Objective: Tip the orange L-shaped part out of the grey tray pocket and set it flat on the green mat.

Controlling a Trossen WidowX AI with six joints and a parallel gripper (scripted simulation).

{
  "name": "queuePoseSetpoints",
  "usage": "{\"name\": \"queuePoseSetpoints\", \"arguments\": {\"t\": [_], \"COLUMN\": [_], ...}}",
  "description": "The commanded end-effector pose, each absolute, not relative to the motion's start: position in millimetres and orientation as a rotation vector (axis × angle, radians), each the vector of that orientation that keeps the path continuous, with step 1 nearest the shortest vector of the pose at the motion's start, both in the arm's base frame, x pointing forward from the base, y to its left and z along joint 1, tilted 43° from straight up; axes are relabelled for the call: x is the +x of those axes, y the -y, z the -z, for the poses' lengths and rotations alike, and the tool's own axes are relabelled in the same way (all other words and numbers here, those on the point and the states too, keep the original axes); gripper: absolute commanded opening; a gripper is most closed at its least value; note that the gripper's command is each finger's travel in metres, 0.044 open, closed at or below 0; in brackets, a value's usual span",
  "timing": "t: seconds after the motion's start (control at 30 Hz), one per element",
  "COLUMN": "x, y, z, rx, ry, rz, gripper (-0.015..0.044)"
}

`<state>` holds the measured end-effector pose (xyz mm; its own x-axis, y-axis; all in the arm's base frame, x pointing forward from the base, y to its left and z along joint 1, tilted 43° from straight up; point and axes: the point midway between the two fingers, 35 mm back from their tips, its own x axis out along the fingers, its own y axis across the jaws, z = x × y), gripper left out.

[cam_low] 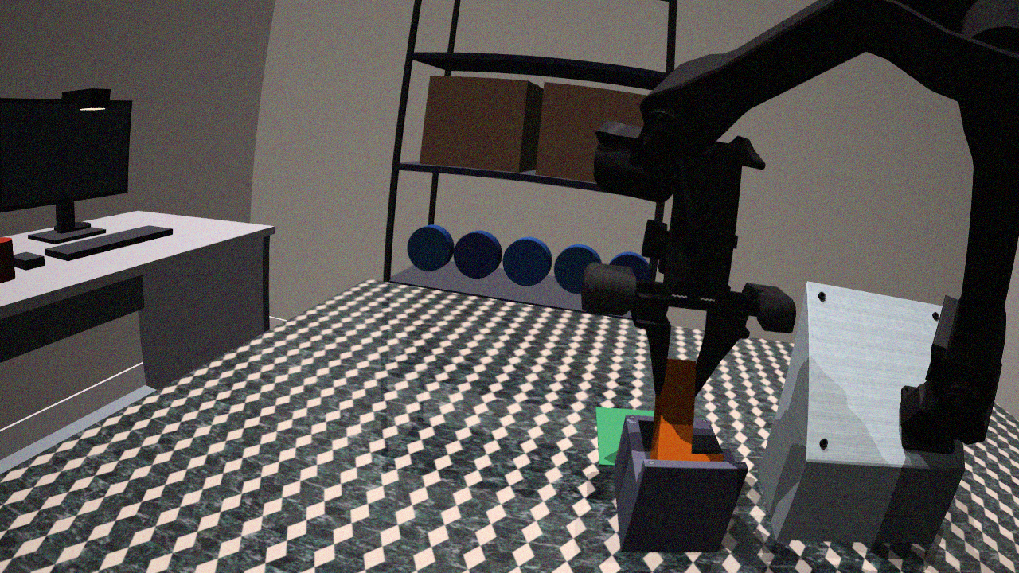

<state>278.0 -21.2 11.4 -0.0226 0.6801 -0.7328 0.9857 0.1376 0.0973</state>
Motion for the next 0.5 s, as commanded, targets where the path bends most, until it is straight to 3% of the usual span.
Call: {"name": "queuePoseSetpoints", "arguments": {"t": [0.0,0.47], "x": [279,279], "y": [26,40], "z": [-17,-32], "rx": [1.607,1.606], "ry": [-1.767,-1.767], "rz": [0.596,0.597], "gripper": [0.0,0.0]}}
